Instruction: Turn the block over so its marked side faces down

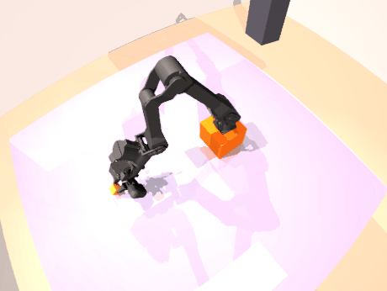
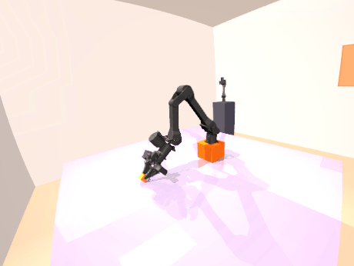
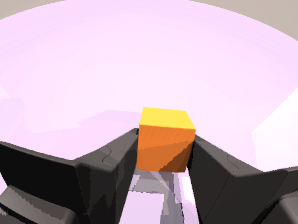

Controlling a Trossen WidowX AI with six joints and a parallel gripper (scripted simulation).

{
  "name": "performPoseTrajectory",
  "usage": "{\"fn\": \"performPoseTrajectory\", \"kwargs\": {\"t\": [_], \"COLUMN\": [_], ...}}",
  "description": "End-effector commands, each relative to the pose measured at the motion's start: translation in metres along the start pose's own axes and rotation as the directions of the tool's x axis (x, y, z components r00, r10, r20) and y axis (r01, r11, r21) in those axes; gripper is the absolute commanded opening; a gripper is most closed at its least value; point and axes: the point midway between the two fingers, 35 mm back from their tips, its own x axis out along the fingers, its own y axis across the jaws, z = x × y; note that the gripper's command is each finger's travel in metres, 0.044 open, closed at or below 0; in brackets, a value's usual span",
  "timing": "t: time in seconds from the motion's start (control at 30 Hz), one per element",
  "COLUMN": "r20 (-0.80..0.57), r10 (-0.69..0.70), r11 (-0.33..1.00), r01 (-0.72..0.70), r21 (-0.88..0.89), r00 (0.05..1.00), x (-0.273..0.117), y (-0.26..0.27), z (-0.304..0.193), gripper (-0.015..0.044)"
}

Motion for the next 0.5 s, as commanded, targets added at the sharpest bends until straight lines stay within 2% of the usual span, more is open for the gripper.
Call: {"fn": "performPoseTrajectory", "kwargs": {"t": [0.0, 0.17, 0.47], "r20": [0.037, 0.110, 0.144], "r10": [0.006, 0.007, 0.007], "r11": [1.000, 1.000, 1.000], "r01": [-0.006, -0.007, -0.008], "r21": [0.006, 0.004, 0.003], "r00": [0.999, 0.994, 0.990], "x": [-0.0034, -0.0095, -0.0122], "y": [0.0017, 0.0029, 0.0030], "z": [-0.0080, -0.0095, -0.0082], "gripper": [0.0000, 0.0000, 0.0000]}}
